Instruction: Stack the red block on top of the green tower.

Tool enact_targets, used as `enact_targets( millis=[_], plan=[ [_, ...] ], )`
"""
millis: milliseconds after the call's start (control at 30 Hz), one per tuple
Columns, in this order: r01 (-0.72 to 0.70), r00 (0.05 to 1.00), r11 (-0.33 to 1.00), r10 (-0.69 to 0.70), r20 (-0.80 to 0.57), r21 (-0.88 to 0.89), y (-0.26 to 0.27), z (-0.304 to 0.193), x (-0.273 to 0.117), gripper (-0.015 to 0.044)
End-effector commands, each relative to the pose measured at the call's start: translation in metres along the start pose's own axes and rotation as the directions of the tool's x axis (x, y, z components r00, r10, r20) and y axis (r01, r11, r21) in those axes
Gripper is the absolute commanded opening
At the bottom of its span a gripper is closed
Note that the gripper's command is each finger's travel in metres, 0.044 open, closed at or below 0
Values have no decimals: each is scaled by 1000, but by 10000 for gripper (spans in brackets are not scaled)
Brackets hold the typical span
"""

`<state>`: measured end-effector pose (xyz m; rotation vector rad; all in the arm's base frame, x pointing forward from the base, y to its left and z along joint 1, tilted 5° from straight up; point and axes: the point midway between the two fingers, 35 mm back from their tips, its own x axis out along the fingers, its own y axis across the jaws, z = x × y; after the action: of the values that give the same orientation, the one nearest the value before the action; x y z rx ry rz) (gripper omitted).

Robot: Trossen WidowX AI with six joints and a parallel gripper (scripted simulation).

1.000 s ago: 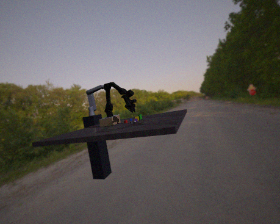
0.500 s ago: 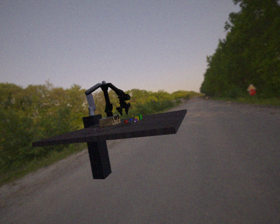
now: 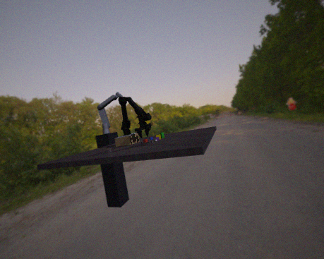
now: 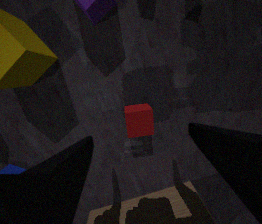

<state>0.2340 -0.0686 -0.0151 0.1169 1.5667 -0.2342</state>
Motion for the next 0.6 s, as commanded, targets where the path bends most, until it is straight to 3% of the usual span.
enact_targets(
  millis=[0,567],
  plan=[
    [6,1000,1000,-6,5,-3,-1,1,4,440],
    [6,1000,1000,-6,4,-3,-1,2,30,440]
  ],
)
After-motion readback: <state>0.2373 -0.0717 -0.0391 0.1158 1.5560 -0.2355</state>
